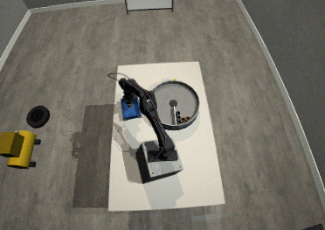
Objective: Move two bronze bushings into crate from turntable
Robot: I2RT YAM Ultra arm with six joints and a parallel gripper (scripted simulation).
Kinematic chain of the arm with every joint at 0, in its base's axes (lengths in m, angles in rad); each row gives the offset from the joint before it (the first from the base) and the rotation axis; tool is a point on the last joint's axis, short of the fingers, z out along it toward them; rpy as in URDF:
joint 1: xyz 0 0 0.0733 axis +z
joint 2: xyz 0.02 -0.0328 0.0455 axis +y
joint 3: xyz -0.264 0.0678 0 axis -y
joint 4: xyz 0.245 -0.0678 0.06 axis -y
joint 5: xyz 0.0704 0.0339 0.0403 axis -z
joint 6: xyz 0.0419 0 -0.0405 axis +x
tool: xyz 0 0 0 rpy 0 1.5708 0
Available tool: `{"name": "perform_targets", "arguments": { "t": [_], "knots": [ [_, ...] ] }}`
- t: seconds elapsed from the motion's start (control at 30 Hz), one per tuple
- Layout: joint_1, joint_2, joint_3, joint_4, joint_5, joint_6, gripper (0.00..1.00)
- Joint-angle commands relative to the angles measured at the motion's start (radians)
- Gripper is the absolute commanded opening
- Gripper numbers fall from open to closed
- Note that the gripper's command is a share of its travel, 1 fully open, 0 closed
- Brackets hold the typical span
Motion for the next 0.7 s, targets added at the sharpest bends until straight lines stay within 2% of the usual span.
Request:
{"name": "perform_targets", "arguments": {
  "t": [0.0,0.33,0.43,0.57,0.67],
  "knots": [
    [0.012,-0.024,0.023,0.004,0.005,-0.009,0.0],
    [0.012,-0.024,0.023,0.005,0.005,-0.009,0.0],
    [0.011,-0.029,-0.017,0.017,0.005,-0.01,0.0],
    [0.01,-0.034,-0.033,0.028,0.005,-0.01,0.0],
    [0.01,-0.042,-0.006,0.036,0.005,-0.01,0.0]
  ]
}}
